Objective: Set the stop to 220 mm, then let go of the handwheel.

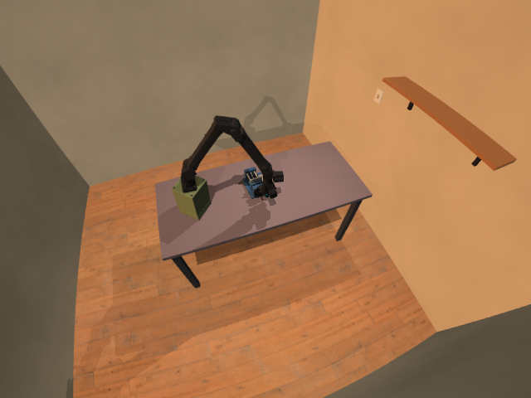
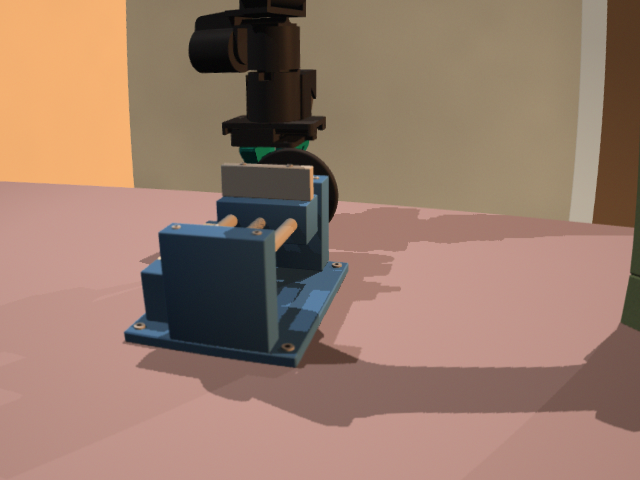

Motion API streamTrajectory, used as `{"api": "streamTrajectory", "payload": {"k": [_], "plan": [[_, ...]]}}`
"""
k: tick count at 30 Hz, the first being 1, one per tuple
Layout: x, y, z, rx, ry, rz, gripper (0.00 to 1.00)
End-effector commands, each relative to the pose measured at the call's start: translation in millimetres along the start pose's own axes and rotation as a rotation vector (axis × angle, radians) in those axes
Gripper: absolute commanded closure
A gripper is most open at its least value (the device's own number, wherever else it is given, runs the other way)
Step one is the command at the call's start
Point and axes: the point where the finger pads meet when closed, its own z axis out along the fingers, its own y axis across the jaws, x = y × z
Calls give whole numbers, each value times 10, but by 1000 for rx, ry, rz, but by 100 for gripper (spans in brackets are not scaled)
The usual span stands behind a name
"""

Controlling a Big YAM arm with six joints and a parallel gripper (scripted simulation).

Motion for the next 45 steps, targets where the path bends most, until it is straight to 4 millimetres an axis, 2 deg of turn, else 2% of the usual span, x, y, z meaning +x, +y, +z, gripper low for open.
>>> {"api": "streamTrajectory", "payload": {"k": [1,4,6,21,28,32,45], "plan": [[-75,-22,145,-8,-6,2,94],[-90,24,134,-17,-8,2,94],[-68,-68,169,-3,-5,2,94],[-78,-99,213,-8,-8,2,94],[-68,-208,299,-2,-7,2,94],[-86,-156,290,-12,-10,2,94],[-68,-338,318,-2,-7,2,94]]}}
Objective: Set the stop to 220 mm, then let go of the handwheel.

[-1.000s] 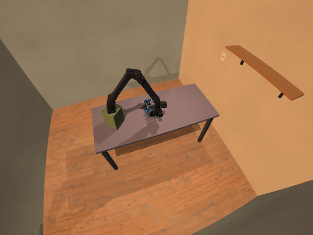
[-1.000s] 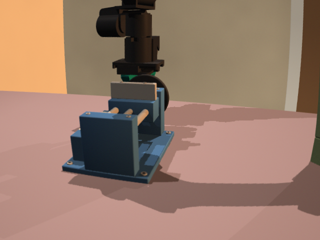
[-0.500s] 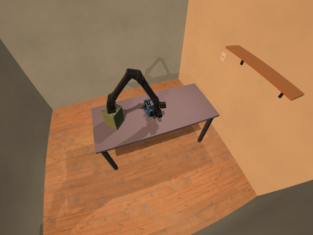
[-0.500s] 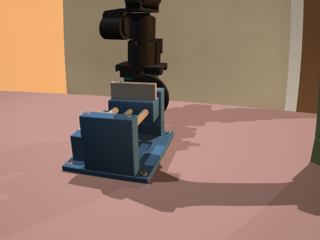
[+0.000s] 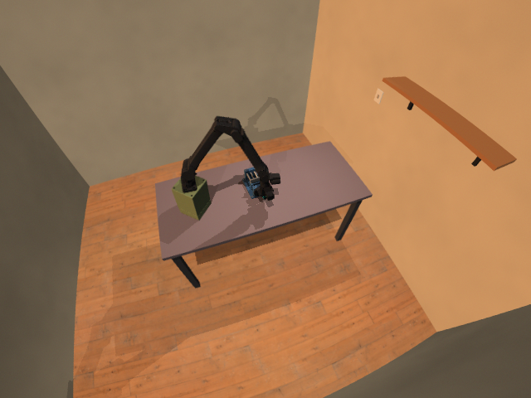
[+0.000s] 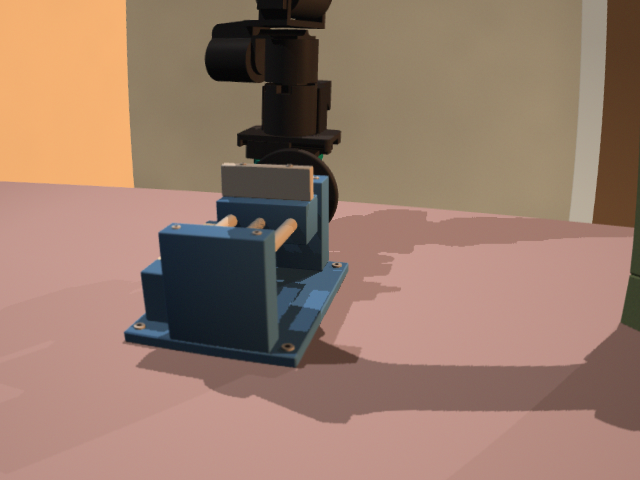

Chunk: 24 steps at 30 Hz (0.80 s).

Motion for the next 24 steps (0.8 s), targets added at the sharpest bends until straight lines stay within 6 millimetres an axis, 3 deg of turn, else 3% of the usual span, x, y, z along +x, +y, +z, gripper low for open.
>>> {"api": "streamTrajectory", "payload": {"k": [1,24], "plan": [[-66,-206,174,34,-2,2,94],[-61,-344,147,39,0,2,94]]}}
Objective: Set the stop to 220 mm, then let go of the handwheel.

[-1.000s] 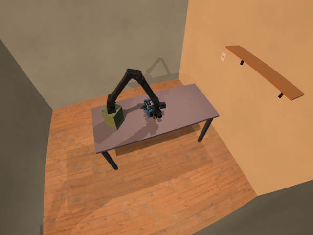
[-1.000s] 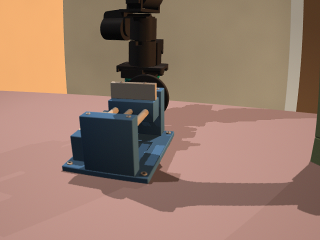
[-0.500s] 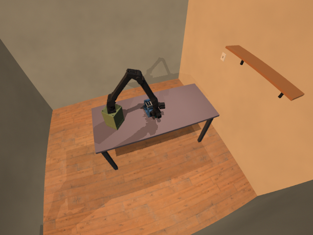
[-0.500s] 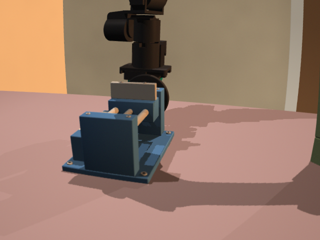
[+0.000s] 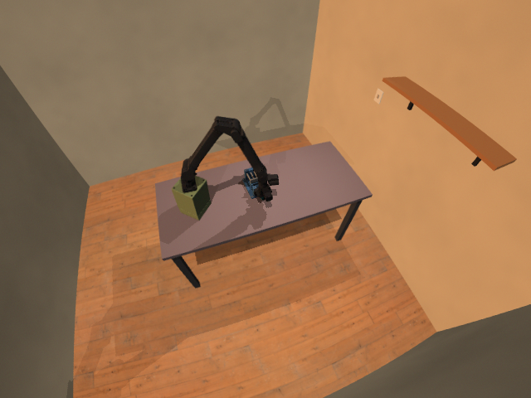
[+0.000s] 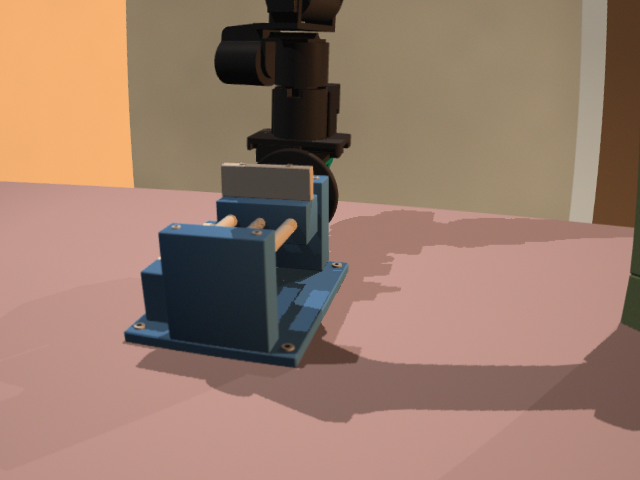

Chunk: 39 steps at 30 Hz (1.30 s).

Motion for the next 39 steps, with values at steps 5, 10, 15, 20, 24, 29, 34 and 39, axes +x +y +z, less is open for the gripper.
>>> {"api": "streamTrajectory", "payload": {"k": [5,10,15,20,24,29,34,39], "plan": [[-59,-276,95,42,0,2,94],[-88,-250,-42,19,-8,3,94],[-55,-352,50,46,1,2,94],[-93,-272,-107,18,-8,3,94],[-100,-314,-183,10,-11,3,94],[-82,-402,-163,23,-7,3,94],[-91,-390,-255,19,-8,3,94],[-91,-416,-339,19,-8,3,94]]}}
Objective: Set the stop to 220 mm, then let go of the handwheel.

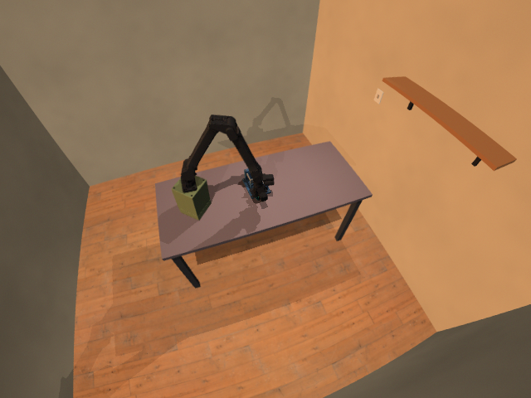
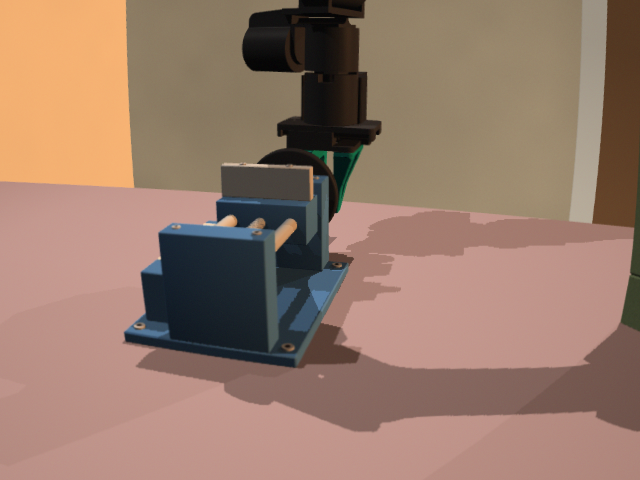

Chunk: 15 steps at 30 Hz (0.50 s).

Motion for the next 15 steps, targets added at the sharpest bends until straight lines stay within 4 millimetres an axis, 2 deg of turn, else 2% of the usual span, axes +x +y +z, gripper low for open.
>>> {"api": "streamTrajectory", "payload": {"k": [1,6,9,10,12,15], "plan": [[-90,-83,-201,5,-10,2,94],[-88,-123,-309,5,-10,2,94],[-87,-128,-309,6,-10,2,94],[-67,-179,-244,23,-4,1,94],[-88,-110,-339,5,-10,2,94],[-98,-73,-365,0,-12,2,94]]}}
